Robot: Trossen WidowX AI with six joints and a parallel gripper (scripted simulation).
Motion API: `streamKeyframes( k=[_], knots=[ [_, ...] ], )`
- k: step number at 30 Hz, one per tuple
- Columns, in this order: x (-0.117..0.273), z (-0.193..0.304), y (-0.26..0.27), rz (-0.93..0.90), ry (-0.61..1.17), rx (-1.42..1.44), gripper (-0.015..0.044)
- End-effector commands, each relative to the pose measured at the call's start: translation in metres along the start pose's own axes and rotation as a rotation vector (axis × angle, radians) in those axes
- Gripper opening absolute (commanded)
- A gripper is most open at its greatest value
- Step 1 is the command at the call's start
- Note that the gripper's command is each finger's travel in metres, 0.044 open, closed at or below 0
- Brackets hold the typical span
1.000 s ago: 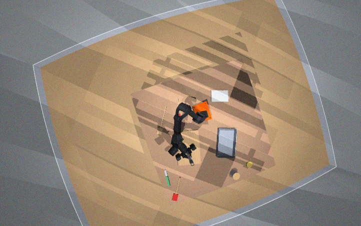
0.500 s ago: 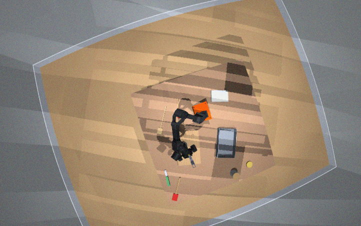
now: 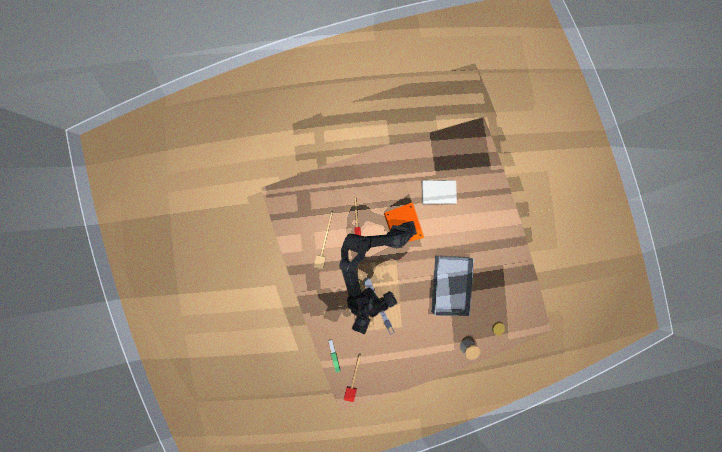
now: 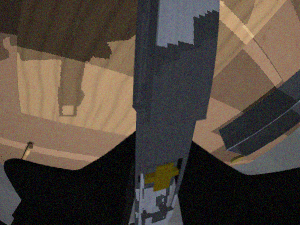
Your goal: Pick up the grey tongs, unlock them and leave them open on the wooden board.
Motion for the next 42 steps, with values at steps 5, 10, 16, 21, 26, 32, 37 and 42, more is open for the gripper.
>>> streamKeyframes(
  k=[5, 10, 16, 21, 26, 32, 37, 42],
  knots=[
    [-0.013, 0.009, 0.0, -0.047, -0.175, 0.002, -0.015],
    [-0.021, 0.015, -0.001, -0.092, -0.289, 0.017, -0.015],
    [-0.03, 0.023, -0.003, -0.162, -0.416, 0.047, -0.015],
    [-0.036, 0.03, -0.004, -0.222, -0.498, 0.076, -0.015],
    [-0.036, 0.03, -0.004, -0.225, -0.501, 0.077, -0.015],
    [-0.037, 0.03, -0.004, -0.224, -0.501, 0.077, -0.015],
    [-0.043, 0.027, -0.002, -0.222, -0.501, 0.075, -0.015],
    [-0.05, 0.023, 0.0, -0.219, -0.502, 0.073, -0.015]
  ],
)
Point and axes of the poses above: the point midway between the two fingers, 35 mm back from their tips, its own x axis back along the fingers, its own y axis across the jaws, z = x × y, the point moved 7 cm from there along x, back along the fingers, and after that the axes turned 4 degrees about -x, right-handed, at the moved point
